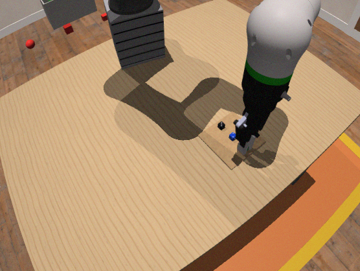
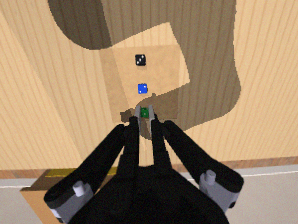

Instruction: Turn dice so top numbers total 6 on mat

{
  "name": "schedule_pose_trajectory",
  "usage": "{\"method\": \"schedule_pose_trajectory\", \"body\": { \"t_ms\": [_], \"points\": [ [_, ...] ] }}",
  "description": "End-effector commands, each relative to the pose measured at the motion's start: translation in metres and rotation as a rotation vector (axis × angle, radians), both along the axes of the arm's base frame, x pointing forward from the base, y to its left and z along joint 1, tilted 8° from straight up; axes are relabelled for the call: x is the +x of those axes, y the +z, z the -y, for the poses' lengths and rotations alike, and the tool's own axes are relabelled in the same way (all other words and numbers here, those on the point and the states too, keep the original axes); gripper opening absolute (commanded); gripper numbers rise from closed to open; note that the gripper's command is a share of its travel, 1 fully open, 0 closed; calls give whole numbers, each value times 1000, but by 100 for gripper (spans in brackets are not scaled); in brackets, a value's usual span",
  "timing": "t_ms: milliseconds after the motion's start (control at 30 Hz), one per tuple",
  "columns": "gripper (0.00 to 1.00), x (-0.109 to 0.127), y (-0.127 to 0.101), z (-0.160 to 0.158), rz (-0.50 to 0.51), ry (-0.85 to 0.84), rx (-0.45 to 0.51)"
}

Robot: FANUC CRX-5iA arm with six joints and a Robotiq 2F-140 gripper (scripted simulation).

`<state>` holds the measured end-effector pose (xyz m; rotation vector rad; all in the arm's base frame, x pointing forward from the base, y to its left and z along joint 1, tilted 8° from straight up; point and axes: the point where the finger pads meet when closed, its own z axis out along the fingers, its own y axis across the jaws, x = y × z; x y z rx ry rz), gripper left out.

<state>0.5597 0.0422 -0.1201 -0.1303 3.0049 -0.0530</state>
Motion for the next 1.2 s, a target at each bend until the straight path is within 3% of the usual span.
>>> {"method": "schedule_pose_trajectory", "body": {
  "t_ms": [0,600,1167],
  "points": [
    [7,0,0,0,0,0,0],
    [7,0,0,0,0,0,0],
    [19,0,0,0,0,0,0]
  ]
}}
